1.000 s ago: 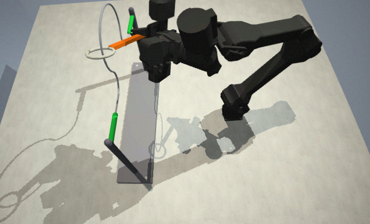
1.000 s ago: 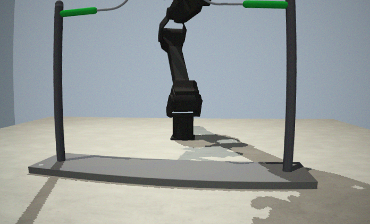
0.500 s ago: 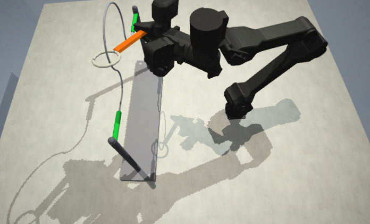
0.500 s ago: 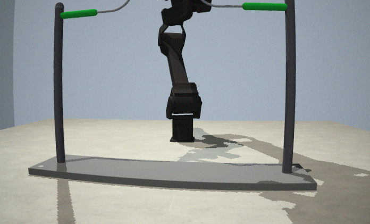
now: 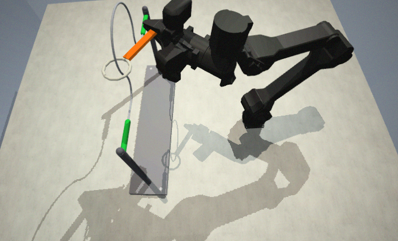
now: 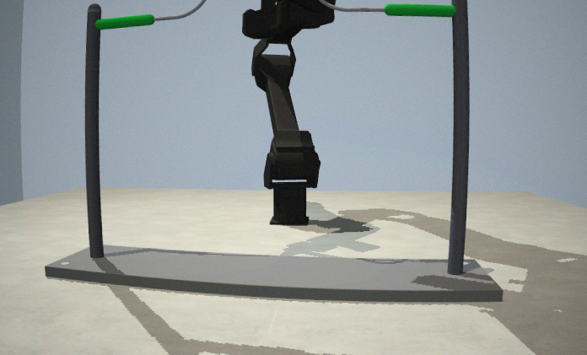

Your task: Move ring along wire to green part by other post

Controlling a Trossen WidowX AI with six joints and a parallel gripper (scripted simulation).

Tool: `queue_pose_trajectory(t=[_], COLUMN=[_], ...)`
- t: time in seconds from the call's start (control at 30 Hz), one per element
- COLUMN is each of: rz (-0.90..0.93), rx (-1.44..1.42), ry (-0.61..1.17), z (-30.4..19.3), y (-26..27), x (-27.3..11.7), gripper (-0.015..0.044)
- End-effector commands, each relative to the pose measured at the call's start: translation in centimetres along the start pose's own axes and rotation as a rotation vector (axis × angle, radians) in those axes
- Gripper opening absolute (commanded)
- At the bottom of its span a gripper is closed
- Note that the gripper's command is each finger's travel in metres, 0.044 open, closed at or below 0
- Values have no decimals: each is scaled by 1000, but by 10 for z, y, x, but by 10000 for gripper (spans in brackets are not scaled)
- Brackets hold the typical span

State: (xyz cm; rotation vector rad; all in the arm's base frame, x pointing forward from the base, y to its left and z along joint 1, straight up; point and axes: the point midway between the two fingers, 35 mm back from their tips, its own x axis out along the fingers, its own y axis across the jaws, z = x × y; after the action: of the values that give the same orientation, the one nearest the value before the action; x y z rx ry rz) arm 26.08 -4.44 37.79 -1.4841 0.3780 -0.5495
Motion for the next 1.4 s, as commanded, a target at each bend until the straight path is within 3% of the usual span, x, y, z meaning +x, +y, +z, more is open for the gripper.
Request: queue_pose_trajectory(t=[0.0, 1.37], rz=[-35, -241], rx=[-36, -395], ry=[-6, -45], z=[-2, -5], y=[-5, -9], x=[-1, 1], gripper=[-150, -150])
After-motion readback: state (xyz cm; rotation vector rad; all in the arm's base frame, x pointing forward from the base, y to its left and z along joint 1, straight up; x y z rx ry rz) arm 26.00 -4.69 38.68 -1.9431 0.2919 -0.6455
